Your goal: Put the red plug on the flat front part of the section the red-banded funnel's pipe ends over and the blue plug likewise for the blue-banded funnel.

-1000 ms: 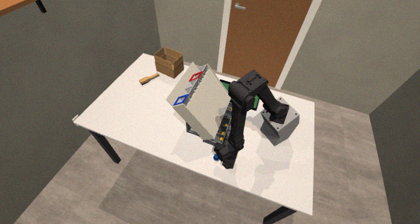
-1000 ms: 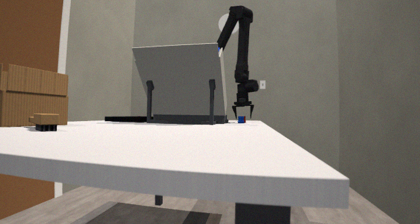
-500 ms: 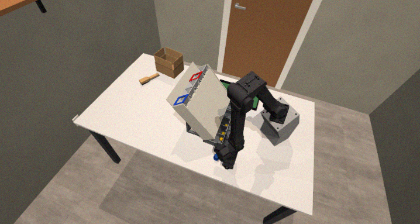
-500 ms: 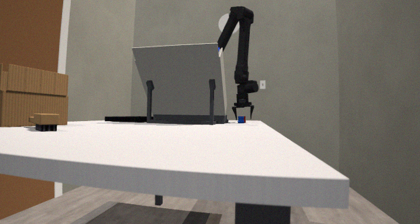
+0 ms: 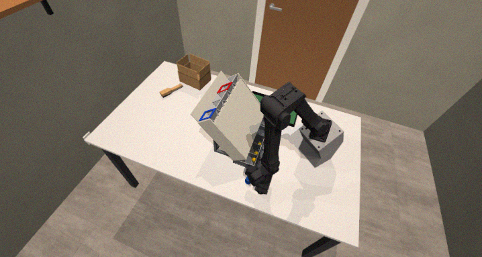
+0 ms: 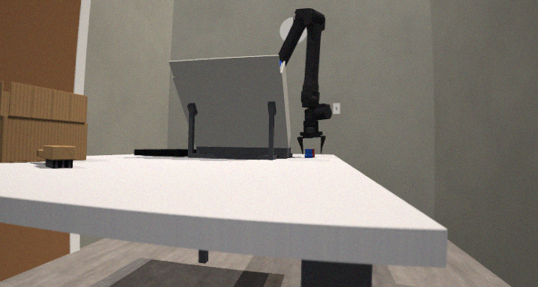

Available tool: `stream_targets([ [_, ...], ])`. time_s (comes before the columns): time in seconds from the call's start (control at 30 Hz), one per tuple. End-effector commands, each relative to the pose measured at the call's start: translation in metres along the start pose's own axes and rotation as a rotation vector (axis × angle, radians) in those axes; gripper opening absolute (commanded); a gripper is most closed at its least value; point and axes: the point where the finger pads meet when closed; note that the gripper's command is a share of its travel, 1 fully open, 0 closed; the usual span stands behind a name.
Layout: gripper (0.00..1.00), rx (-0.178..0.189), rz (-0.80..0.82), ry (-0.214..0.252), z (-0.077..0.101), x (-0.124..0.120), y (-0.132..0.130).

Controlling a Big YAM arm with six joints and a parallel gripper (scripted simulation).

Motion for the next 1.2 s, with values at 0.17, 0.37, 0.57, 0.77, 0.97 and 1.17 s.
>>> stream_targets([
  [0.17, 0.87, -0.037, -0.003, 0.010, -0.0054, -0.0037, -0.0088],
  [0.37, 0.87, -0.037, -0.004, 0.011, -0.0055, -0.0042, -0.0100],
  [0.57, 0.87, -0.038, -0.004, 0.012, -0.0057, -0.0046, -0.0112],
  [0.77, 0.87, -0.038, -0.004, 0.012, -0.0057, -0.0050, -0.0117],
  [0.97, 0.87, -0.037, -0.004, 0.012, -0.0057, -0.0056, -0.0123],
  [1.17, 0.87, -0.037, -0.004, 0.011, -0.0058, -0.0063, -0.0128],
])
Point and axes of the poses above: the point where the finger pads meet when closed, its own z axis back along the fingers, its own y axis across the jaws, x = y × z, and after that the axes turned 9 degrees about -z, right-handed
